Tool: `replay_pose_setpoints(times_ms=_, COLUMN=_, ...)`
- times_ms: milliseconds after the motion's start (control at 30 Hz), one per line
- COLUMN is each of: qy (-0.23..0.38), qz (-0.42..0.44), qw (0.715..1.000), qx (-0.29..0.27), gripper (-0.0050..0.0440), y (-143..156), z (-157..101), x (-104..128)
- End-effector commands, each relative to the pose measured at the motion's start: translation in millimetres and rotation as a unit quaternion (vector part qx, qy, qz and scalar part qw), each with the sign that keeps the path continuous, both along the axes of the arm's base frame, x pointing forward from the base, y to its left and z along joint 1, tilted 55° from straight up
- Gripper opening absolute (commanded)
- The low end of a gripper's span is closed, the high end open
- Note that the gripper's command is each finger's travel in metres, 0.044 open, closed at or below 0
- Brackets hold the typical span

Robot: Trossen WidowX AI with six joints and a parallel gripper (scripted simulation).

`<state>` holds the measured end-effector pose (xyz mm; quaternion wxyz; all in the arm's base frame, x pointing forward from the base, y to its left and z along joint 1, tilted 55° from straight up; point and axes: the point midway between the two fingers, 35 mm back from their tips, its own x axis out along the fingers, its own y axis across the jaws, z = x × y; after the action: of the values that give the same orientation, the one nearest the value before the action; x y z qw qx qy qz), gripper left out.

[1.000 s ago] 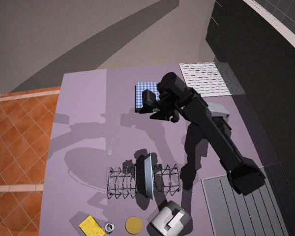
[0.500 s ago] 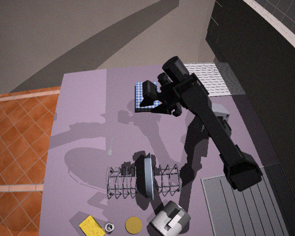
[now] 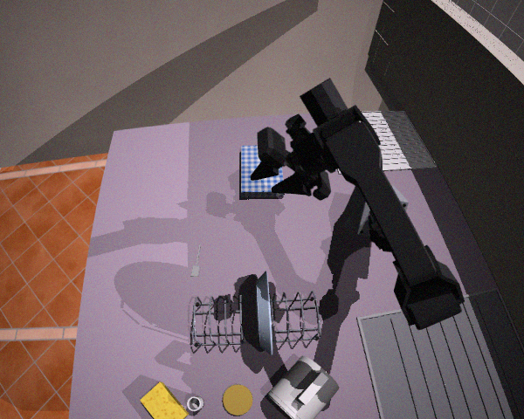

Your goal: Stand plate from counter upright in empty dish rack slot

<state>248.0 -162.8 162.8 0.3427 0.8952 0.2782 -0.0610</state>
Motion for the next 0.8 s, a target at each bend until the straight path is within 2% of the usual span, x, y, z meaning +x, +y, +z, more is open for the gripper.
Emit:
replay_pose_setpoints(times_ms=0, qy=0.000, qz=0.007, qw=1.000, qx=0.013, gripper=0.0283, y=-3.8, z=8.5, x=-3.8)
replay_pose_setpoints(times_ms=367, qy=0.005, qz=0.000, qw=1.000, qx=0.021, gripper=0.0283, y=-1.4, z=9.0, x=-5.3)
replay_pose_setpoints(times_ms=567, qy=0.004, qz=0.001, qw=1.000, qx=0.019, gripper=0.0427, y=-2.2, z=9.4, x=-5.1)
replay_pose_setpoints(times_ms=600, qy=0.004, qz=0.001, qw=1.000, qx=0.019, gripper=0.0440, y=-2.2, z=9.4, x=-5.1)
replay_pose_setpoints(times_ms=767, qy=0.004, qz=0.001, qw=1.000, qx=0.019, gripper=0.0440, y=-2.2, z=9.4, x=-5.1)
